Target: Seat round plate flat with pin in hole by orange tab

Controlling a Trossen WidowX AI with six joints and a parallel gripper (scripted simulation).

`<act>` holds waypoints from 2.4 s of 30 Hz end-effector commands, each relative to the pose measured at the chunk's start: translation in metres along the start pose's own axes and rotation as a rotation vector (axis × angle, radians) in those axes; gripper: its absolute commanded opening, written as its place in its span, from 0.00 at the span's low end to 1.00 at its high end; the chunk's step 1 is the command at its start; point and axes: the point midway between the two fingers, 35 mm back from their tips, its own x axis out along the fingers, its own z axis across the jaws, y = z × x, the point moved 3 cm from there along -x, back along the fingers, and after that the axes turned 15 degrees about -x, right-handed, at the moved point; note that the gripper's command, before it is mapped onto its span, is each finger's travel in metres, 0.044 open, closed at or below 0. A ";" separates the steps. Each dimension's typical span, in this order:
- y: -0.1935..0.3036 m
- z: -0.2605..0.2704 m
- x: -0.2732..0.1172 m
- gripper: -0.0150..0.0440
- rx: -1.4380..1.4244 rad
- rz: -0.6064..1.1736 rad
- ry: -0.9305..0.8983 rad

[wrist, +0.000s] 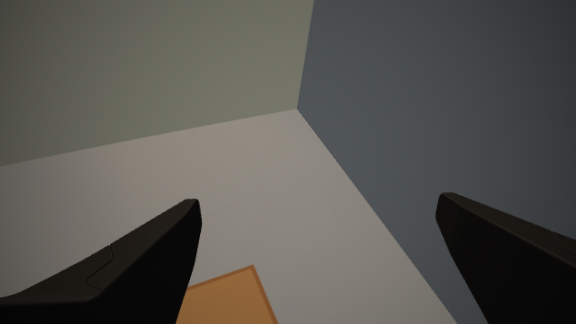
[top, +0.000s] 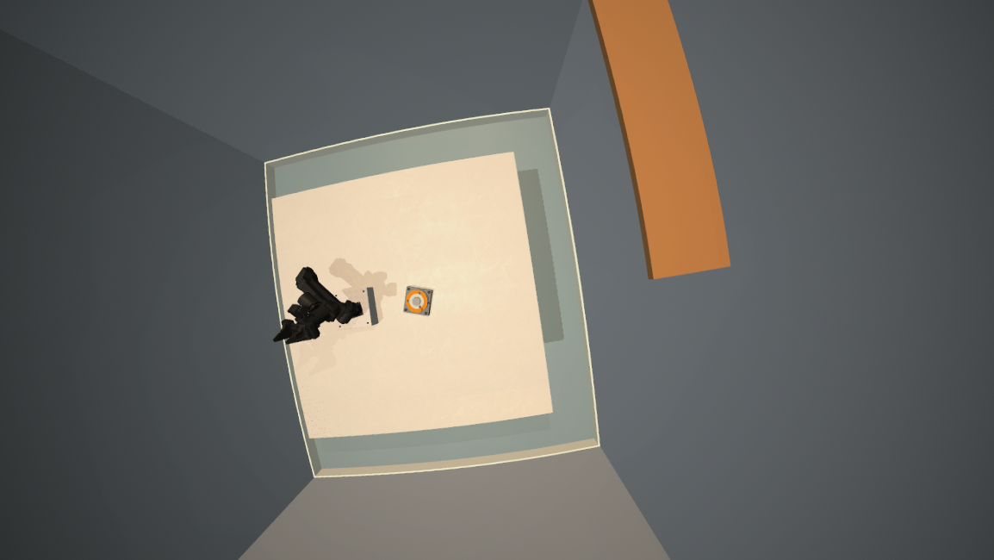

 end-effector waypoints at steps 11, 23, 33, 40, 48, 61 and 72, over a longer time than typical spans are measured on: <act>0.029 0.147 0.002 0.44 -0.077 0.181 -0.665; 0.069 0.277 -0.098 0.25 -0.160 0.499 -1.427; 0.084 0.309 -0.207 0.25 -0.288 0.788 -1.952; 0.085 0.291 -0.294 0.25 -0.498 1.091 -2.351; 0.077 0.252 -0.352 0.25 -0.824 1.417 -2.623; 0.076 0.249 -0.357 0.25 -0.864 1.451 -2.641; 0.098 0.237 -0.397 0.25 -0.864 1.452 -2.642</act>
